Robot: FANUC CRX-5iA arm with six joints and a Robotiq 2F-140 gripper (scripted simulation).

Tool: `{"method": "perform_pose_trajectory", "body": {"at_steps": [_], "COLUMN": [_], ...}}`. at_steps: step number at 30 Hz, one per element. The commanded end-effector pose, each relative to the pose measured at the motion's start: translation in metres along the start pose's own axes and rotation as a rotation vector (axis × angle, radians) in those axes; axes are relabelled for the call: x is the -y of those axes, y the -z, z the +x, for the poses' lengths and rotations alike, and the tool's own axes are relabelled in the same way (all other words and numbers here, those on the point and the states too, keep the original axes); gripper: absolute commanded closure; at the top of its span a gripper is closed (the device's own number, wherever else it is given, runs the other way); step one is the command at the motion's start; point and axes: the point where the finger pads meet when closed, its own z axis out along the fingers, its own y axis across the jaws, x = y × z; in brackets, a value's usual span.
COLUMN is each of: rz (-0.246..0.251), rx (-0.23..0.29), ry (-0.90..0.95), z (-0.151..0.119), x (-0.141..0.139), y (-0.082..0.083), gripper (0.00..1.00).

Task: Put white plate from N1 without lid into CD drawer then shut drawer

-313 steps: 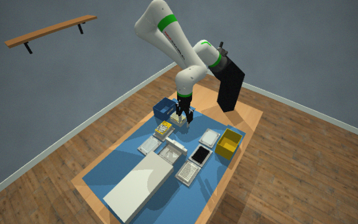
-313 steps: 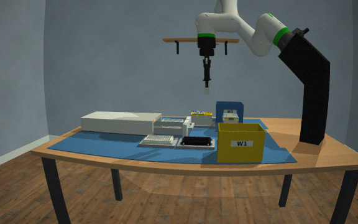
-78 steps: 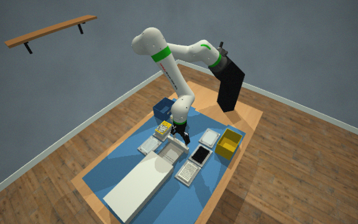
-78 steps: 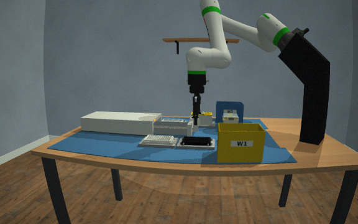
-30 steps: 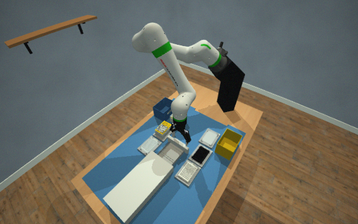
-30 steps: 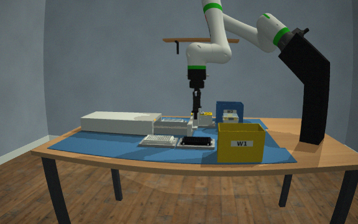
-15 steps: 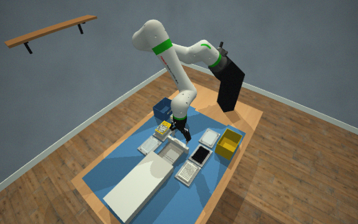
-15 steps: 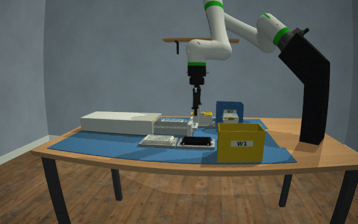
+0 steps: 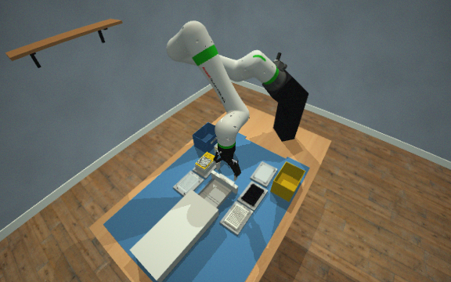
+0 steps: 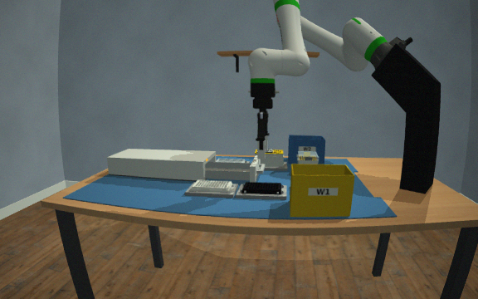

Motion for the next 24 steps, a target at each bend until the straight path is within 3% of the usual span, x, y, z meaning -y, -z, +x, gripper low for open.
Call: {"method": "perform_pose_trajectory", "body": {"at_steps": [1, 24], "rz": [0.0, 0.0], "rx": [0.0, 0.0], "ry": [0.0, 0.0], "z": [0.0, 0.0], "x": [0.0, 0.0], "y": [0.004, 0.032], "gripper": [0.13, 0.13]}}
